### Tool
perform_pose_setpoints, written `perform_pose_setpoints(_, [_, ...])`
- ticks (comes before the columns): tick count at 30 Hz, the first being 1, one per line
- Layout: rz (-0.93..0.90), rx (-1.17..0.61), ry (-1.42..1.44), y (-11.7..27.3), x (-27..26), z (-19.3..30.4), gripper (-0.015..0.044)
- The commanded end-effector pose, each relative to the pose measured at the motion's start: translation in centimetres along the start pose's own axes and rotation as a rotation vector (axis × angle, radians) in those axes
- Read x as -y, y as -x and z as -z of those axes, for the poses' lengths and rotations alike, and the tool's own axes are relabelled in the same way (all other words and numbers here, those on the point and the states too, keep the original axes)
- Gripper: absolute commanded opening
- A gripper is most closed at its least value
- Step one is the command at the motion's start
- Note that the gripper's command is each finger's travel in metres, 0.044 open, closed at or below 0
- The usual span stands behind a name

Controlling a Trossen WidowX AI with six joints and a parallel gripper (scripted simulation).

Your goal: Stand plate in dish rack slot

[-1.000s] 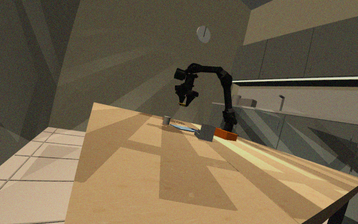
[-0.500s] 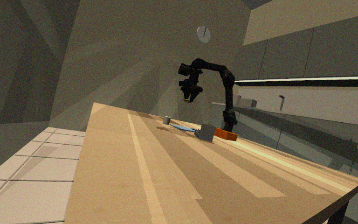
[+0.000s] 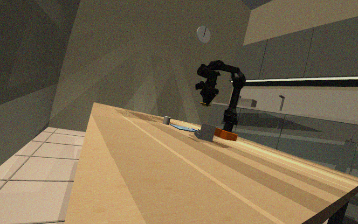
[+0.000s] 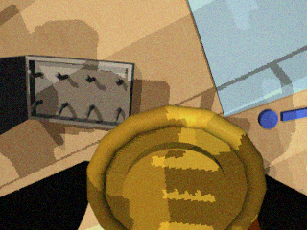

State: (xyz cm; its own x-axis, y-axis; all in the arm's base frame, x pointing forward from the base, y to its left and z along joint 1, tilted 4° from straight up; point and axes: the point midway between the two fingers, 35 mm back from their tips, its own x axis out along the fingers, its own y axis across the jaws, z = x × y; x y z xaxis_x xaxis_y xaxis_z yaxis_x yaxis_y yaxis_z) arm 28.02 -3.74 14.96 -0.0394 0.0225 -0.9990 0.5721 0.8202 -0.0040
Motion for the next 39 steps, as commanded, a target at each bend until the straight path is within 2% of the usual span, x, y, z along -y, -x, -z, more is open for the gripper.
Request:
perform_pose_setpoints(1, [-0.006, 0.004, -0.031, 0.0, -0.1, 0.4, 0.0])
perform_pose_setpoints(22, [-0.382, 0.126, 0.046, -7.0, -4.1, -6.2, 0.0])
perform_pose_setpoints(39, [-0.668, 0.306, 0.19, -10.9, -5.6, -9.8, 0.0])
